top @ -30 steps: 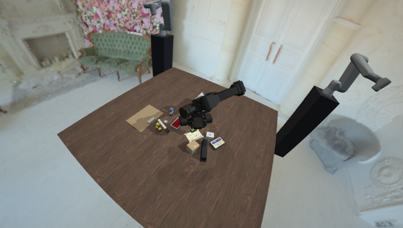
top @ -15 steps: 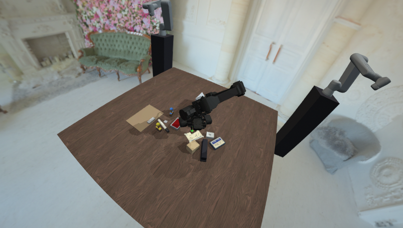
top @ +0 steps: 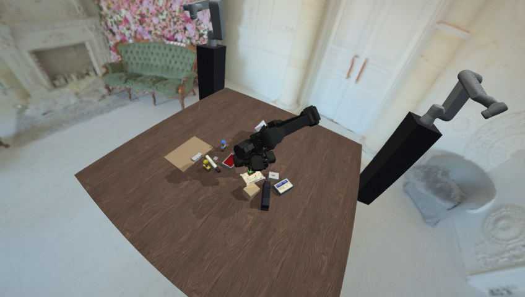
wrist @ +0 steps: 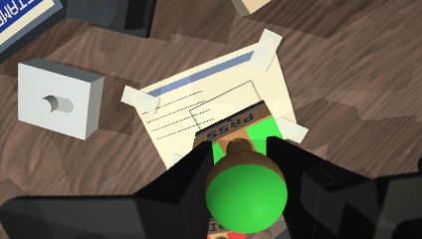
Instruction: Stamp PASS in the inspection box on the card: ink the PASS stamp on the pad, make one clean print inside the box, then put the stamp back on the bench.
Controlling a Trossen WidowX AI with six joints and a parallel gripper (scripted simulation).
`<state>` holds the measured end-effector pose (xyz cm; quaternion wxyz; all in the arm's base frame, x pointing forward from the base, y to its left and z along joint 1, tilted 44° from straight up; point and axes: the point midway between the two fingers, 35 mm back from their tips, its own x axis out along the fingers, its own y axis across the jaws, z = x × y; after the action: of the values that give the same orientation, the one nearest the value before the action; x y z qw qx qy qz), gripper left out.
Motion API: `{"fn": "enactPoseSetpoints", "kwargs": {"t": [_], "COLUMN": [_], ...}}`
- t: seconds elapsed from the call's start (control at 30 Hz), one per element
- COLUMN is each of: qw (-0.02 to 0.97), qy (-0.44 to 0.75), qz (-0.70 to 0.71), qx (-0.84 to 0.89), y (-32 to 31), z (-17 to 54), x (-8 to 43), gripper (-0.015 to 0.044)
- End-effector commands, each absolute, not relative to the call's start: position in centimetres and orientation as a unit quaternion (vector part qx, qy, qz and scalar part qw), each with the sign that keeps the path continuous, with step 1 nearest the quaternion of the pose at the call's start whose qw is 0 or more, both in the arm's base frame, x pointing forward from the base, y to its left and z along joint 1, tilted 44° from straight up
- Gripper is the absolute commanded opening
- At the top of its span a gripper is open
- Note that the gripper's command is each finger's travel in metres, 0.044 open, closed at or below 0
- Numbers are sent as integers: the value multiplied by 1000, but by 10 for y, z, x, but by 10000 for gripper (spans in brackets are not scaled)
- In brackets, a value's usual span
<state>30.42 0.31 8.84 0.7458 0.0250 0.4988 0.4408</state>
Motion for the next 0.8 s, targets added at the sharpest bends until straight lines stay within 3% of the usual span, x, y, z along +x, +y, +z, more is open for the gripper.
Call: {"fn": "enactPoseSetpoints", "kwargs": {"t": [0.0,0.77], "qw": [745,745], "qy": [500,499], "qz": [441,441], "qx": [29,29], "y": [6,17], "z": [85,75], "x": [303,304], "gripper": [0,0]}}
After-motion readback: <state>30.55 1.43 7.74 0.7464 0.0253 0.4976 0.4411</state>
